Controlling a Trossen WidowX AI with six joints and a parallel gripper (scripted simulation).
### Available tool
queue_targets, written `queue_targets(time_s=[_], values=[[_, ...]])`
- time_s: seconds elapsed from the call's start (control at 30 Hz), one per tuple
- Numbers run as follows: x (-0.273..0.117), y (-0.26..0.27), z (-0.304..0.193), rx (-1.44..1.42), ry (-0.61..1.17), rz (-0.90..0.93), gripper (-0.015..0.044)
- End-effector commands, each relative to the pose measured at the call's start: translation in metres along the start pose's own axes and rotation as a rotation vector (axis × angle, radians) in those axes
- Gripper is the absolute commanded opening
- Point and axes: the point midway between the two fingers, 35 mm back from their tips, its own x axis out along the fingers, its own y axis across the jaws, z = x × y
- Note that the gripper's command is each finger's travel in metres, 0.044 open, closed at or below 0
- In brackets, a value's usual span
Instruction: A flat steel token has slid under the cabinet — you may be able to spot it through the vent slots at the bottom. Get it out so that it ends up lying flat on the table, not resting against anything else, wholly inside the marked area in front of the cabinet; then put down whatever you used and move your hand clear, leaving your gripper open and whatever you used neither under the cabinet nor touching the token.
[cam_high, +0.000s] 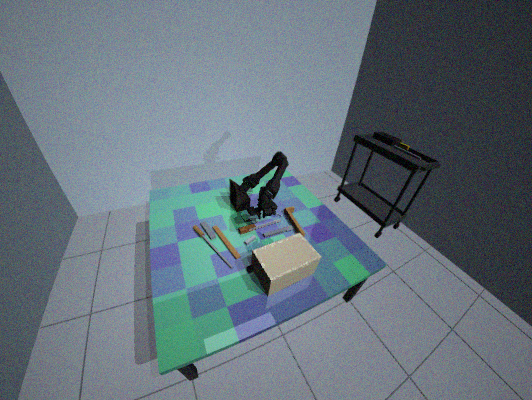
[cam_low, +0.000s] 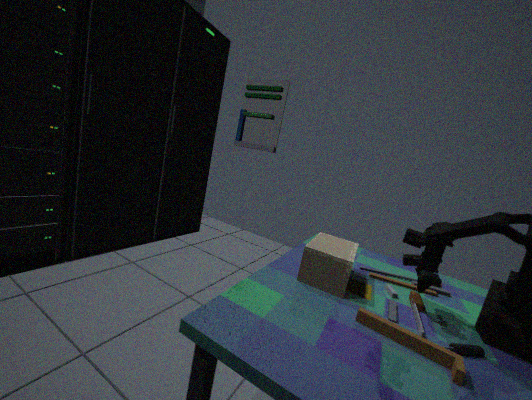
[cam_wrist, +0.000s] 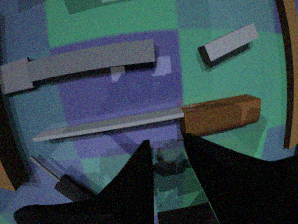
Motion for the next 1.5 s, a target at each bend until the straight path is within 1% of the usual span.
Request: queue_targets(time_s=[0.0, 0.17, 0.4, 0.83, 0.97, 1.23, 1.4, 1.47], values=[[0.005, 0.002, -0.004, -0.021, 0.02, 0.015, 0.012], [0.018, 0.001, -0.004, -0.021, 0.02, 0.014, 0.012], [0.065, 0.003, -0.008, -0.021, 0.02, 0.018, 0.012], [0.067, 0.004, 0.004, -0.021, 0.019, 0.018, 0.012], [0.06, 0.003, 0.003, -0.021, 0.019, 0.018, 0.012], [0.032, 0.001, 0.002, -0.02, 0.019, 0.015, 0.012], [0.001, 0.0, 0.001, -0.012, 0.02, 0.014, 0.012], [-0.005, 0.0, 0.0, -0.005, 0.02, 0.014, 0.012]])
